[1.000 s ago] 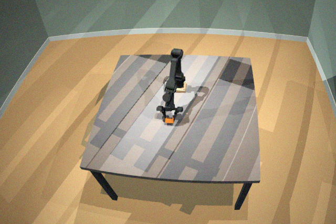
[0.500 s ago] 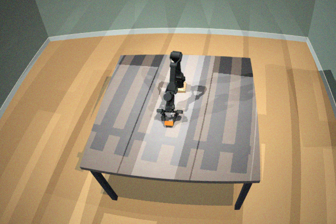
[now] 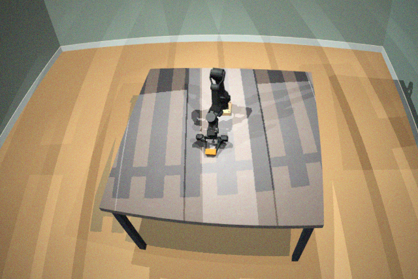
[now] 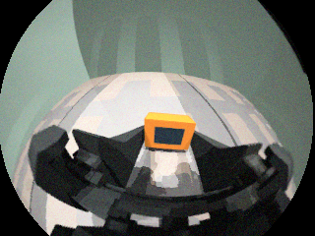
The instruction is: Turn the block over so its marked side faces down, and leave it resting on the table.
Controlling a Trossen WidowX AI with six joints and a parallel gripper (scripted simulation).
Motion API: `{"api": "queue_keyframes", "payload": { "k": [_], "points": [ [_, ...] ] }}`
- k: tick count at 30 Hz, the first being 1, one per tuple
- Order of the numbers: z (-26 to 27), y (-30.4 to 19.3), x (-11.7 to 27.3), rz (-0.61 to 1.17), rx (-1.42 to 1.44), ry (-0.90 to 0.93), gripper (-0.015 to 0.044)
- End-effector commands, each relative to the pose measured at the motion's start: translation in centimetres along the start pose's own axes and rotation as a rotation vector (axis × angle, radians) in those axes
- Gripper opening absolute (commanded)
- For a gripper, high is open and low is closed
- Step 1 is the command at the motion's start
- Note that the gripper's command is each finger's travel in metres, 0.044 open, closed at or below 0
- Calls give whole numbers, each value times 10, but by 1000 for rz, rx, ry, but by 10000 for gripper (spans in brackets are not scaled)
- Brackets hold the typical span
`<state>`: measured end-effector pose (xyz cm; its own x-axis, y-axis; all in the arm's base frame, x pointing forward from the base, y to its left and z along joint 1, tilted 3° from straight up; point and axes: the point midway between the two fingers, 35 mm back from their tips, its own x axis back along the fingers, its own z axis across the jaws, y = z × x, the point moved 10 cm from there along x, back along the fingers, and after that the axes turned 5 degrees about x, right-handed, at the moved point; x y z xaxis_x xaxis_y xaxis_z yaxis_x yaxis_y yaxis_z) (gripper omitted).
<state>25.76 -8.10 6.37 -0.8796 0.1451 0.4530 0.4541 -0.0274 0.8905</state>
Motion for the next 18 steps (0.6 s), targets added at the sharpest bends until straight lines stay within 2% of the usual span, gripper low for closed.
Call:
{"api": "queue_keyframes", "payload": {
  "k": [1, 18],
  "points": [
    [3, -10, 8, -35, -5, 4, 0],
    [3, -11, 13, -80, -5, 1, 0]
  ]
}}
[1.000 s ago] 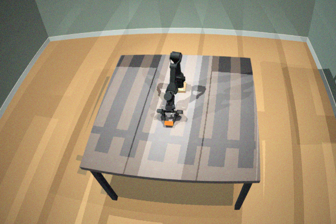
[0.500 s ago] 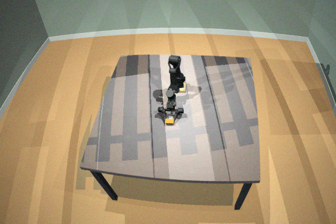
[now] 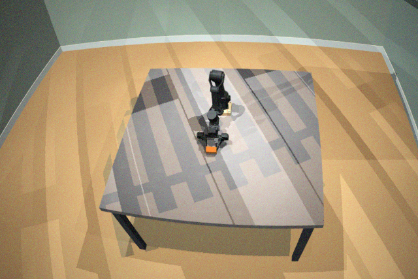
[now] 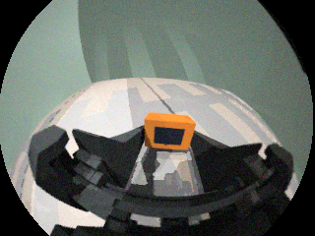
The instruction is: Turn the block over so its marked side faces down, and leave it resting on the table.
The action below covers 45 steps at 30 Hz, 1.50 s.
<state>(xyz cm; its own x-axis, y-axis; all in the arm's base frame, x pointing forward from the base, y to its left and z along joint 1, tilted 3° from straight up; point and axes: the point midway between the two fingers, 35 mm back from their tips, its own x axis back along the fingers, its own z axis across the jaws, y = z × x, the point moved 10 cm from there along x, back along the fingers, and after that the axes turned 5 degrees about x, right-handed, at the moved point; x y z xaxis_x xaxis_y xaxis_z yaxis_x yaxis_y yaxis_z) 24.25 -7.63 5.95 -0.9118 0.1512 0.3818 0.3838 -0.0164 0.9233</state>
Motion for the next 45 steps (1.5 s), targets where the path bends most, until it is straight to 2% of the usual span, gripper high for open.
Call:
{"api": "queue_keyframes", "payload": {
  "k": [1, 3, 20, 45],
  "points": [
    [0, 0, 1, -2, -4, 5, 0],
    [0, 0, 1, -2, -4, 5, 0],
    [0, 0, 1, -2, -4, 5, 440],
    [0, 0, 1, -2, -4, 5, 440]
  ]
}}
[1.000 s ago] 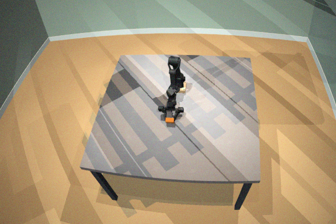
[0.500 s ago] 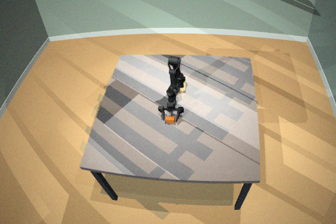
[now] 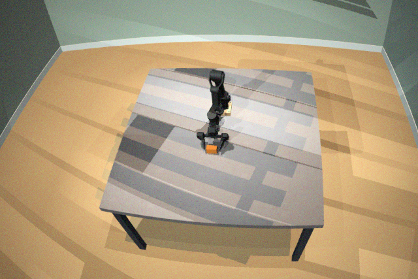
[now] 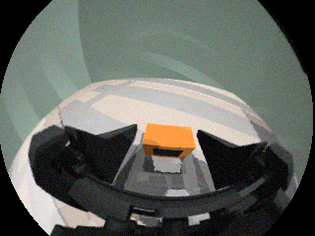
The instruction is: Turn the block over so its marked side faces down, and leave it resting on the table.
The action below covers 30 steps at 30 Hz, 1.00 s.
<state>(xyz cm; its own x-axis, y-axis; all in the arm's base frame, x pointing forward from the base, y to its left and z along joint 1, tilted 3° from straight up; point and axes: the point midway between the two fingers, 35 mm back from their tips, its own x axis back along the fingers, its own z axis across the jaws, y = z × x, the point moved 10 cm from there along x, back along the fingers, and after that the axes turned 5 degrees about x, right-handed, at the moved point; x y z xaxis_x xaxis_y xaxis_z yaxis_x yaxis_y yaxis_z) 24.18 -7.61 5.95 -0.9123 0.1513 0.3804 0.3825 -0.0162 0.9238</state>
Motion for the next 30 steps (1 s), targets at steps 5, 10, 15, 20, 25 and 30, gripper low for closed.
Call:
{"api": "queue_keyframes", "payload": {
  "k": [5, 10, 15, 20, 25, 30],
  "points": [
    [0, 0, 0, -1, -4, 5, 440],
    [-1, 2, -3, 22, -4, 6, 440],
    [-6, 29, -16, 190, -4, 16, 440],
    [-10, 65, -7, 365, -3, 32, 440],
    [-11, 103, 15, 456, 6, 41, 440],
    [-9, 109, 31, 558, -1, 56, 440]
  ]
}}
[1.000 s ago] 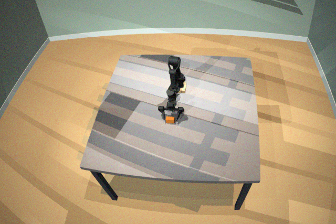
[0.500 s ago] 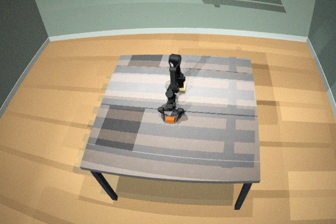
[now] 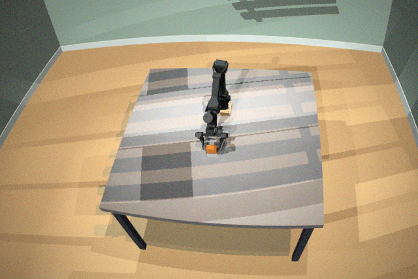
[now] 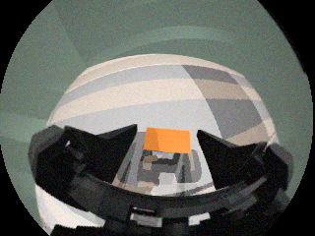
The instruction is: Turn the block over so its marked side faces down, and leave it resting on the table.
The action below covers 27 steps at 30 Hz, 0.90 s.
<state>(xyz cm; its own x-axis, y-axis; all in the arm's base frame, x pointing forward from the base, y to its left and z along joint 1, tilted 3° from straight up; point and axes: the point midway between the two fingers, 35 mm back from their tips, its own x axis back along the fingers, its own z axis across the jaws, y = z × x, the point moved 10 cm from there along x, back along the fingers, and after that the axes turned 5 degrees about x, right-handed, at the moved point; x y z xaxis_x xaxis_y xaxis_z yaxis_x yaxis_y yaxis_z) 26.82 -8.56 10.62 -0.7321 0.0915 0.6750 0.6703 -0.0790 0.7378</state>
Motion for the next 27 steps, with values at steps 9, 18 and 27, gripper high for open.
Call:
{"api": "queue_keyframes", "payload": {
  "k": [9, 18, 27],
  "points": [
    [1, 39, 55, 209, 16, 8, 440],
    [-2, 62, 48, 320, 10, 17, 440],
    [-7, 113, 29, 614, 7, 40, 440]
  ]
}}
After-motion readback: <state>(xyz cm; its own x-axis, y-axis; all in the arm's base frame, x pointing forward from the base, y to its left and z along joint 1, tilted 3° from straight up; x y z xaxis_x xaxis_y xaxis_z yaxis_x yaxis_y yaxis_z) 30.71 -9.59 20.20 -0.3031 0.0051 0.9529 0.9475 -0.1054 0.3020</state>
